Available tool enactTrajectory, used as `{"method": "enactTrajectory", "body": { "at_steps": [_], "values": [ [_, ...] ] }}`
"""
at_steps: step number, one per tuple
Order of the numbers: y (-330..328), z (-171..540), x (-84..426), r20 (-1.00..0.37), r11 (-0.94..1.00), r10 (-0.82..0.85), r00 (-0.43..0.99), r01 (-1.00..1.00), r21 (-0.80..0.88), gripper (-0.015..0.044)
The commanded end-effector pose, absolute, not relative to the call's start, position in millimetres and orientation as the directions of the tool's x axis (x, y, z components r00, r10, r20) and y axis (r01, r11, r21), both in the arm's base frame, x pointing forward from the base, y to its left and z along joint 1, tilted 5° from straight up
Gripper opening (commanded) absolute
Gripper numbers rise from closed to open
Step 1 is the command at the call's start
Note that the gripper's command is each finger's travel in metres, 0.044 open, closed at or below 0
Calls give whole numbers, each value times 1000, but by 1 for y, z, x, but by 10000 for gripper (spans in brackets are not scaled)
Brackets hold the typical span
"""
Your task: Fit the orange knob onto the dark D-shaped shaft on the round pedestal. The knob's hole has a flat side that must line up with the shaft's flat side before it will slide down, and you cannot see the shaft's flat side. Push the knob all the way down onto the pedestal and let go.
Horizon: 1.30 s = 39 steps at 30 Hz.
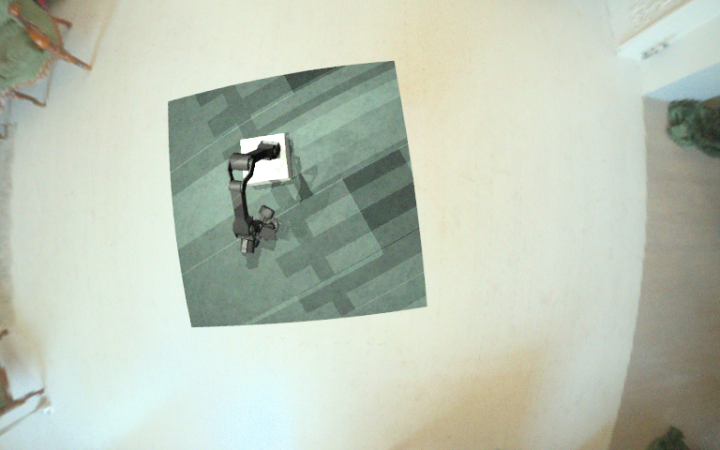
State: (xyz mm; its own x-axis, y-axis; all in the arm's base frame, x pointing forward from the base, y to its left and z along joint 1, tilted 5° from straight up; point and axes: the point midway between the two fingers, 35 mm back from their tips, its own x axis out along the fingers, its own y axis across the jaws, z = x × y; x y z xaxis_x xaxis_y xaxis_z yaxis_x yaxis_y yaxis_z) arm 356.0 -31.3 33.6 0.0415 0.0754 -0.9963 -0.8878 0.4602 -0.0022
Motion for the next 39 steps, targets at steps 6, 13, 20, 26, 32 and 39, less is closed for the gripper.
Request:
{"method": "enactTrajectory", "body": {
  "at_steps": [6, 13, 20, 26, 32, 39],
  "values": [
    [-31, 31, 356, -996, 455, 78, 43, -891, -3, 0],
    [-31, 26, 358, -996, 460, 78, 43, -888, -3, 0],
    [-30, 21, 359, -996, 460, 78, 43, -888, -3, 0],
    [-30, 16, 359, -996, 460, 78, 43, -888, -3, 0],
    [-30, 18, 357, -996, 457, 76, 35, -889, 4, 0],
    [-30, 18, 357, -996, 457, 76, 35, -889, 4, 131]
  ]
}}
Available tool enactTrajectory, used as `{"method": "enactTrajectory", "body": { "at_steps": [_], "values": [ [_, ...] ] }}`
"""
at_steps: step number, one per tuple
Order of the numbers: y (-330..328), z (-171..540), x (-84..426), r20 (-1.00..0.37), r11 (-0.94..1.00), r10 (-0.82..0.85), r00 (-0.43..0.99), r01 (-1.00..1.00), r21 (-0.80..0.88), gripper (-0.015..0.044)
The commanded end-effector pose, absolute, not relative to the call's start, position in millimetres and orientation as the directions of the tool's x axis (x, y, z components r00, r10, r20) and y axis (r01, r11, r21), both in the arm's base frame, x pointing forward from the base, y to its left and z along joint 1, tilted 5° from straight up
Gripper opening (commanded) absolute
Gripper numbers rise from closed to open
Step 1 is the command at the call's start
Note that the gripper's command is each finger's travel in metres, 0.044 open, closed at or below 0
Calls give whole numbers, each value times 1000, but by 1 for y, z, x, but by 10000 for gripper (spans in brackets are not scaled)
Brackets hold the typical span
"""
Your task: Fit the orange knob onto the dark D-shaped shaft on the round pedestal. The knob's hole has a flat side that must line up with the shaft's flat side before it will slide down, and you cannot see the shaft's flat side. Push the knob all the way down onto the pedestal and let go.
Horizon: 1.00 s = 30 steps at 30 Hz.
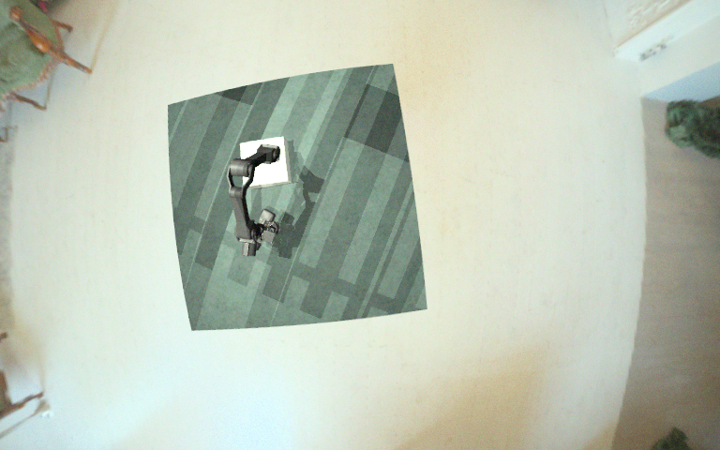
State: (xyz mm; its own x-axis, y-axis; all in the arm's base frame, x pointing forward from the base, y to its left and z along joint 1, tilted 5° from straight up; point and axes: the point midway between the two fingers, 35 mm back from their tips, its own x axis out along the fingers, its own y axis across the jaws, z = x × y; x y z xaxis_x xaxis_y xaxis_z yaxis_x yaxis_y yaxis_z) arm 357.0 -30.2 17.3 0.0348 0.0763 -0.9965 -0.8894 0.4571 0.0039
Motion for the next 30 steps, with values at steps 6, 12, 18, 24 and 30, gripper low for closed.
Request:
{"method": "enactTrajectory", "body": {
  "at_steps": [6, 12, 18, 24, 30],
  "values": [
    [-30, 18, 357, -996, 457, 76, 35, -889, 4, 289],
    [-30, 18, 357, -996, 457, 76, 35, -889, 4, 440],
    [-30, 18, 357, -996, 457, 76, 35, -889, 4, 440],
    [-33, 47, 360, -996, 463, 77, 42, -886, -1, 440],
    [-38, 113, 353, -997, 457, 76, 34, -889, 4, 440]
  ]
}}
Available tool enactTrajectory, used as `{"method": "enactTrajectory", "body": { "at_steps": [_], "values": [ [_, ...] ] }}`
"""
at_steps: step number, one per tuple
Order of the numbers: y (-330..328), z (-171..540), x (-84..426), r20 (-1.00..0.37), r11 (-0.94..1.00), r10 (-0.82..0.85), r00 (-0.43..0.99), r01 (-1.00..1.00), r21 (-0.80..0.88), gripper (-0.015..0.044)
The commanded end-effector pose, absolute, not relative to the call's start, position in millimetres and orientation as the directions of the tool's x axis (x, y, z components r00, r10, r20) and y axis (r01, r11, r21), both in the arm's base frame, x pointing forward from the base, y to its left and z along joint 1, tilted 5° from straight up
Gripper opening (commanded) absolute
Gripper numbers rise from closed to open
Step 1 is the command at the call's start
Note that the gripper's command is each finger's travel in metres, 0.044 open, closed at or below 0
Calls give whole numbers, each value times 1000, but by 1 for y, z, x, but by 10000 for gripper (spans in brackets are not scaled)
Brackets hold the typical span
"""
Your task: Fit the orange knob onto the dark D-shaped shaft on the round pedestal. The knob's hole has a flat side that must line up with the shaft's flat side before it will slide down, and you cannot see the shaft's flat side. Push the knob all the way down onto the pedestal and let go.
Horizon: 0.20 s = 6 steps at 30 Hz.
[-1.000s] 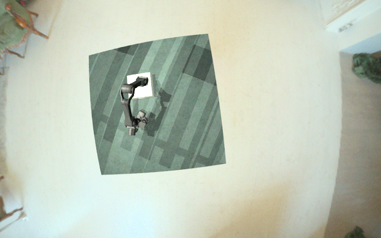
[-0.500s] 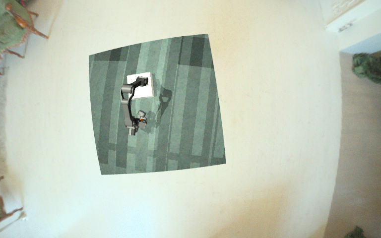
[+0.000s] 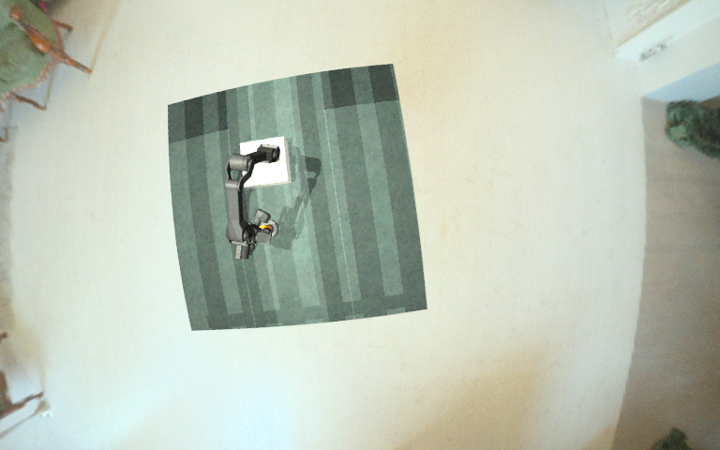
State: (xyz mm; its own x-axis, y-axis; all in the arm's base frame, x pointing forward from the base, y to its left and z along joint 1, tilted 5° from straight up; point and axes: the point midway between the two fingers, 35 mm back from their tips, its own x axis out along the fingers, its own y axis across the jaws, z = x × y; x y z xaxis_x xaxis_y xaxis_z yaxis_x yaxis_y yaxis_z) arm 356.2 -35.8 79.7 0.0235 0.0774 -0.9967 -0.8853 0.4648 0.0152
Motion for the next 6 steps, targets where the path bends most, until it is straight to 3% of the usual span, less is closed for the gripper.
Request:
{"method": "enactTrajectory", "body": {
  "at_steps": [1, 6],
  "values": [
    [-38, 113, 353, -997, 457, 76, 34, -889, 4, 440],
    [-39, 113, 357, -997, 457, 76, 35, -889, 4, 440]
  ]
}}
